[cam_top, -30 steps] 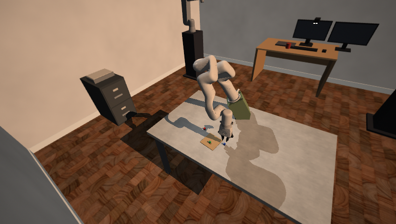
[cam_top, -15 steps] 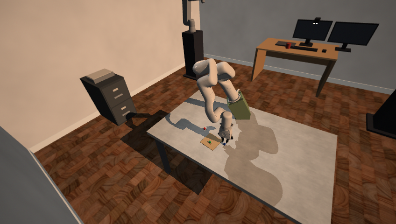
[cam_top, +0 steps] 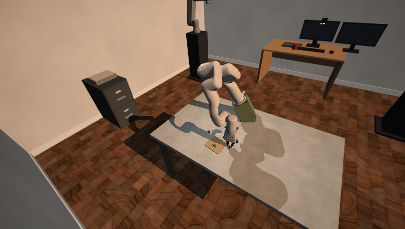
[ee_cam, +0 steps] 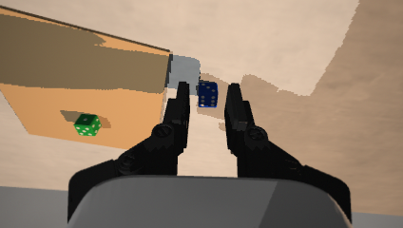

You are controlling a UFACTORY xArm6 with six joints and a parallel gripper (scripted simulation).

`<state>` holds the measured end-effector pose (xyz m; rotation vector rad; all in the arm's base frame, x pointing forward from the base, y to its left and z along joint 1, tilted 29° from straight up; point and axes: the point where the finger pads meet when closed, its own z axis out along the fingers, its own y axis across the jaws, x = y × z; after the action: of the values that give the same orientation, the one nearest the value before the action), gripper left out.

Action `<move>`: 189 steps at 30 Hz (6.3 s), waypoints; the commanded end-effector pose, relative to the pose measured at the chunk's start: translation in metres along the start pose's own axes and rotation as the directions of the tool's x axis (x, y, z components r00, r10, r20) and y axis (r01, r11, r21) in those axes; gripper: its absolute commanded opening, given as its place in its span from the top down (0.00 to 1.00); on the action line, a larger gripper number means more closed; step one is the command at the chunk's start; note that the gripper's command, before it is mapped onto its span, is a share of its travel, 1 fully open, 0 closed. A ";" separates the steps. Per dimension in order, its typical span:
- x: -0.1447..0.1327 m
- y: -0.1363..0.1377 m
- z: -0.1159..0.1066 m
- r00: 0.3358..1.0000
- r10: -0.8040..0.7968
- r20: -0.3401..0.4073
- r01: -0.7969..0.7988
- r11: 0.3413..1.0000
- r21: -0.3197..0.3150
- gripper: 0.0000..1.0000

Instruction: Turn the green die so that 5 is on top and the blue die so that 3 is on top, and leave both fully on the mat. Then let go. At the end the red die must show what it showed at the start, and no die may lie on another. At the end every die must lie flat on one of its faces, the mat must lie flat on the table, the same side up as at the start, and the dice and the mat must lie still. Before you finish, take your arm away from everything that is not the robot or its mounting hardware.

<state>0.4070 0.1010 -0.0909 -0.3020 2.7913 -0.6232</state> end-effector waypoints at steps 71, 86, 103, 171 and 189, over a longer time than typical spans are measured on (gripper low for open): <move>-0.002 0.001 0.000 1.000 0.000 0.003 0.000 1.000 -0.001 0.69; -0.002 0.001 0.000 1.000 0.000 0.003 0.000 1.000 -0.001 0.69; -0.002 0.001 0.007 1.000 0.000 0.003 0.000 1.000 -0.001 0.69; -0.002 0.001 0.019 1.000 0.000 0.003 0.000 1.000 -0.001 0.89; -0.002 0.001 0.019 1.000 0.000 0.003 0.000 1.000 -0.001 0.89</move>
<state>0.4141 0.0940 -0.1081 -0.3020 2.7912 -0.6231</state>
